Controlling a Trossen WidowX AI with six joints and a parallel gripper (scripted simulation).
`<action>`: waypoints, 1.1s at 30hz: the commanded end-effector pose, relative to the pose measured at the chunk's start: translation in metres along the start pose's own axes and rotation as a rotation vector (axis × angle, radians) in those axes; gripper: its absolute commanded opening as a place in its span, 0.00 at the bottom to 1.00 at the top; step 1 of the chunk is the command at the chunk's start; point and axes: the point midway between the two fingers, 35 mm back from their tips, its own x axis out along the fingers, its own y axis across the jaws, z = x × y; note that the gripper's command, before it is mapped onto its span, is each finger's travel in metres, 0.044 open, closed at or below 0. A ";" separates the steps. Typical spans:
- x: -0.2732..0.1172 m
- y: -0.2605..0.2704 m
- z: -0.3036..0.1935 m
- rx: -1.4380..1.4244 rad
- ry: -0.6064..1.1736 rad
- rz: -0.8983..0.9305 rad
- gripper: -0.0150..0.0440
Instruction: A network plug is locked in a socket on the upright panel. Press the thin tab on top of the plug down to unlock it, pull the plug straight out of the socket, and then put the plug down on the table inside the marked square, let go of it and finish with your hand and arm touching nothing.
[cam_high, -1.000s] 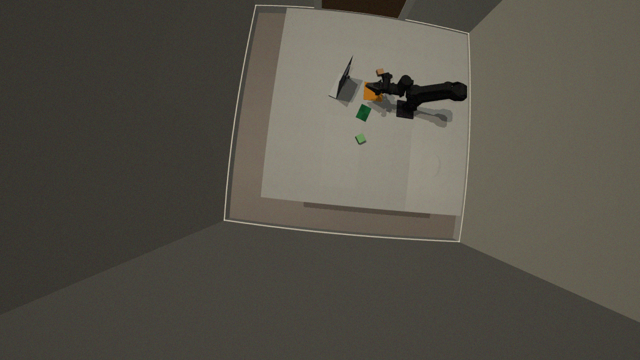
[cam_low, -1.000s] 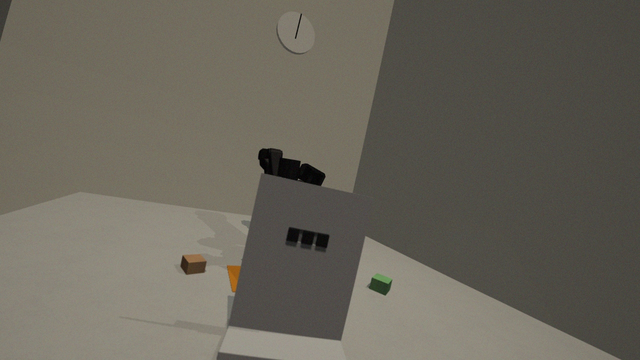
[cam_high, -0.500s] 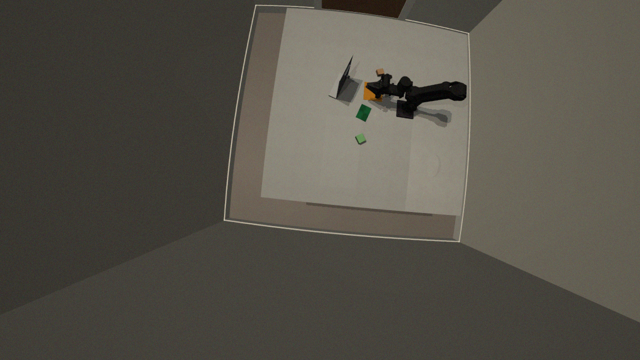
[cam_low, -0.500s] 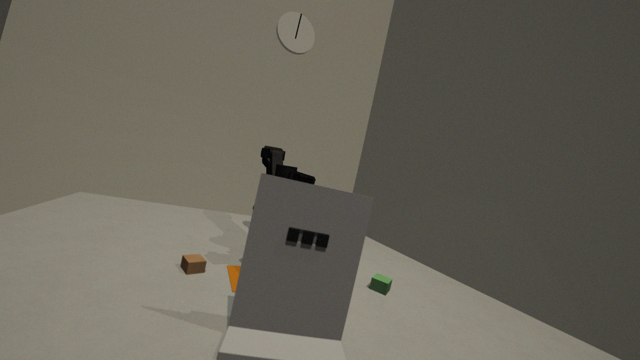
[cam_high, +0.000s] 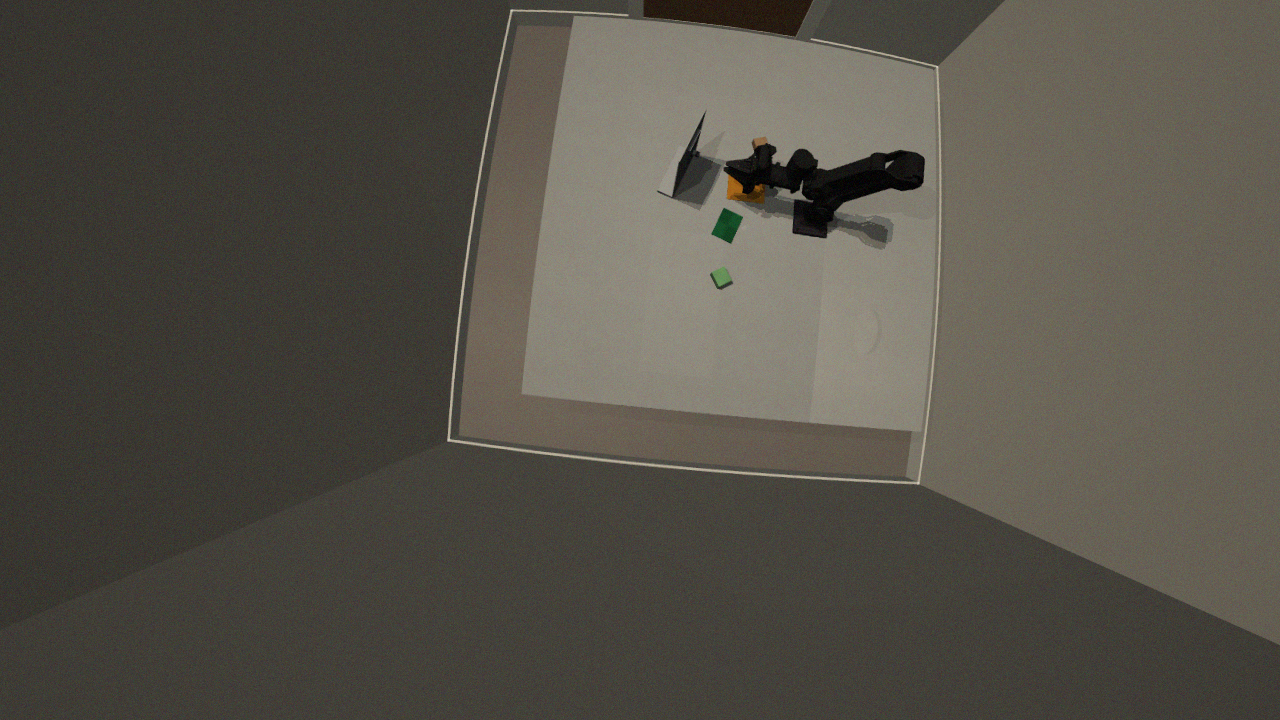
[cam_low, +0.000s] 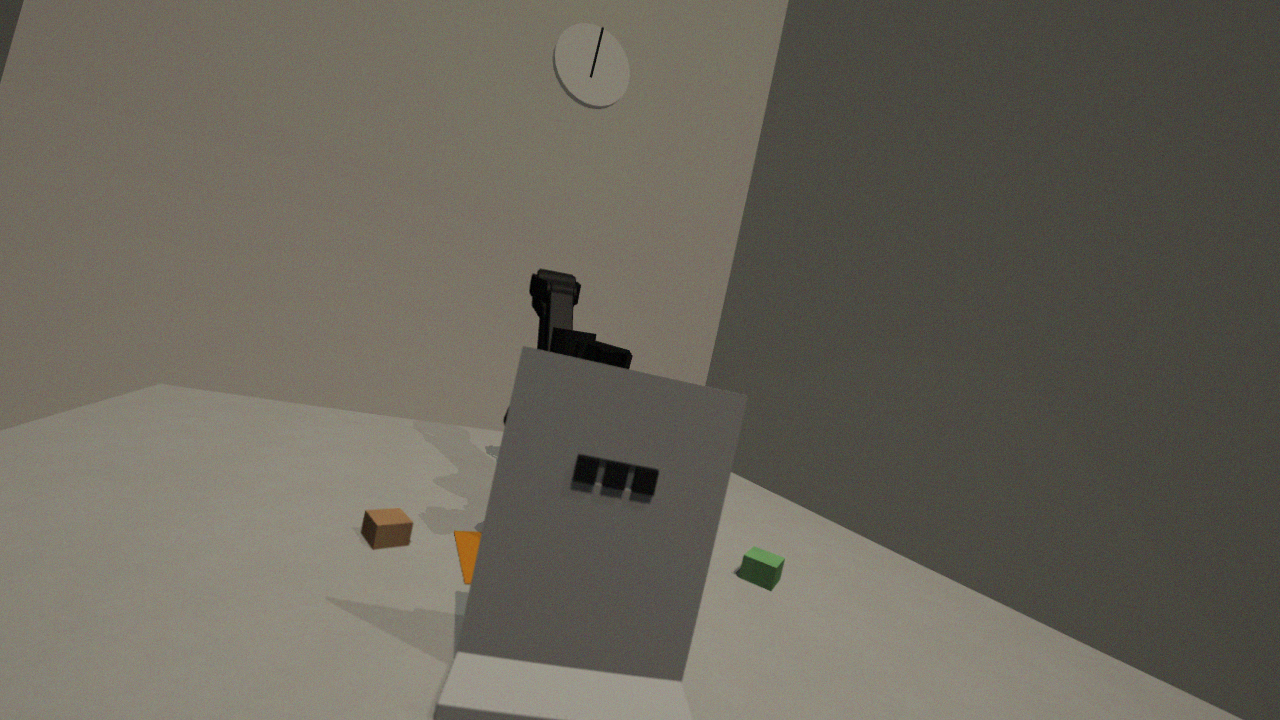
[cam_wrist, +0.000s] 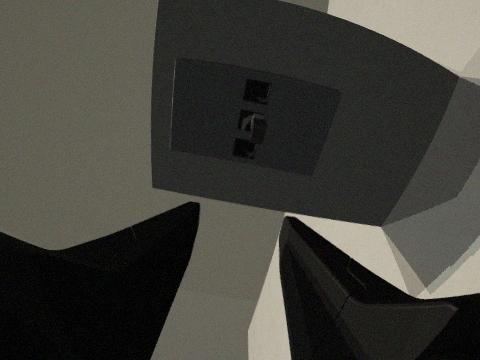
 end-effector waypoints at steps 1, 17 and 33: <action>0.007 0.001 0.002 0.012 -0.002 0.006 0.52; 0.029 -0.005 0.008 0.041 -0.010 0.024 0.52; 0.050 -0.003 0.014 0.041 -0.011 0.026 0.52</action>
